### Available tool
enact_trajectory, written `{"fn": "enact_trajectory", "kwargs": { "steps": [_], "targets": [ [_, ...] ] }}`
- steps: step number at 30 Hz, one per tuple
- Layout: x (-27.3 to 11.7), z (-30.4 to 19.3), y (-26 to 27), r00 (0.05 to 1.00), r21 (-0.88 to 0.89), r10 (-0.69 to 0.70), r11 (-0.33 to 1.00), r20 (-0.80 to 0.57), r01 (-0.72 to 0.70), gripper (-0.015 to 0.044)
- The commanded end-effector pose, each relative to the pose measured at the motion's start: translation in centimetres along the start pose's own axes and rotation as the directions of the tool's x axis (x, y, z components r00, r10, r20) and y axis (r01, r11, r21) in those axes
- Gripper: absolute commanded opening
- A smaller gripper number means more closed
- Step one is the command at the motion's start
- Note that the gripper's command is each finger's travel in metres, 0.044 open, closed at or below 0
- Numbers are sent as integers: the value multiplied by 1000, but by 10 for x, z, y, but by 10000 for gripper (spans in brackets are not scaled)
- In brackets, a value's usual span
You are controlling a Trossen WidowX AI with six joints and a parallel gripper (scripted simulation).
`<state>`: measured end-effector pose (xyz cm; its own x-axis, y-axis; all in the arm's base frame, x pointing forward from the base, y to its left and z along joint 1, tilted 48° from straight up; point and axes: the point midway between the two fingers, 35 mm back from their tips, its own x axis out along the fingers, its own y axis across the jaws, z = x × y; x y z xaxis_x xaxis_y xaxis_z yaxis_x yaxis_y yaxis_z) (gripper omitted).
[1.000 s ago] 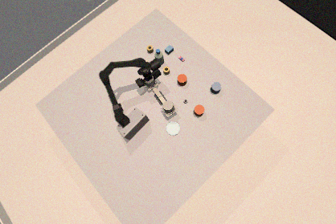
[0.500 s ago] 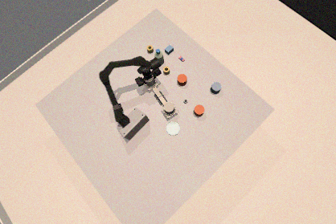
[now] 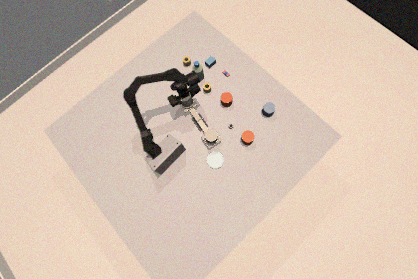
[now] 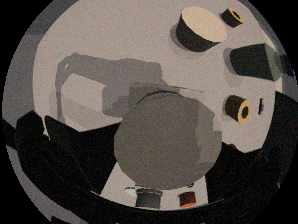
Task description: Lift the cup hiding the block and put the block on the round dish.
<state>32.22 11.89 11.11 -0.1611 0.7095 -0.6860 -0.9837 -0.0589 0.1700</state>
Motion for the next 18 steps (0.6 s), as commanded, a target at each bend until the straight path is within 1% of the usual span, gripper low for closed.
{"fn": "enact_trajectory", "kwargs": {
  "steps": [1,18],
  "targets": [
    [-10,3,-5,1000,-12,-24,1000,8,24,0],
    [-33,3,-5,999,0,-40,999,8,40,0]
  ]
}}
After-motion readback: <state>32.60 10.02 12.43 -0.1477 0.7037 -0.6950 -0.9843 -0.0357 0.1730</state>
